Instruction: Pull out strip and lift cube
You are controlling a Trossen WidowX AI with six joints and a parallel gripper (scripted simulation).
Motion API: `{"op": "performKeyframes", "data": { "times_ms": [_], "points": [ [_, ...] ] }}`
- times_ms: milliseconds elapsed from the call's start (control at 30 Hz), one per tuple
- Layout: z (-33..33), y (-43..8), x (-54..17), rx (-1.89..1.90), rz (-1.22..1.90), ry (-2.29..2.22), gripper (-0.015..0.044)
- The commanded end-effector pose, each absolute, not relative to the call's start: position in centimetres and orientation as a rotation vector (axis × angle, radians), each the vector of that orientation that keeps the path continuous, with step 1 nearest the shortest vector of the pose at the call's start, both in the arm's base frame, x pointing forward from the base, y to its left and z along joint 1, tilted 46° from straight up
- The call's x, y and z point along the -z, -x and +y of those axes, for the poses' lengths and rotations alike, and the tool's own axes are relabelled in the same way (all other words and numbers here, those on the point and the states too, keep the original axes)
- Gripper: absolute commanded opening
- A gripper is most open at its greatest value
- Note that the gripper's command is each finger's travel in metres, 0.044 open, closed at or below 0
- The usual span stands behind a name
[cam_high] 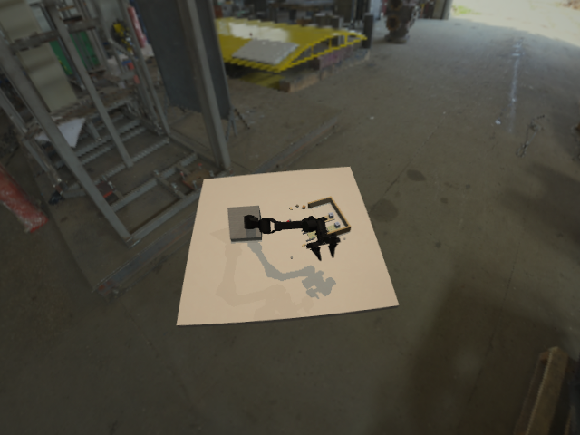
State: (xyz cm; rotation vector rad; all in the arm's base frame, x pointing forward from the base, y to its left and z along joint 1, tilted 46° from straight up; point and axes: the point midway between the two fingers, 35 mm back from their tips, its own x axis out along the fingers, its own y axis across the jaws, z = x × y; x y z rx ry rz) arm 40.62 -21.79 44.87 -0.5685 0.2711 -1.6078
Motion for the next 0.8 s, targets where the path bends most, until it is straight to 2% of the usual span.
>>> {"op": "performKeyframes", "data": {
  "times_ms": [0, 167, 367, 567, 767],
  "points": [
    [-17.4, -44.0, -40.7, 1.411, 0.265, 0.643, 0.0400],
    [-12.5, -46.3, -35.2, 1.194, 0.279, 0.694, 0.0400],
    [-6.9, -46.7, -28.2, 0.951, 0.320, 0.722, 0.0400],
    [-1.7, -44.8, -21.0, 0.725, 0.392, 0.738, 0.0400],
    [2.3, -40.7, -14.0, 0.522, 0.489, 0.747, 0.0400]
  ]
}}
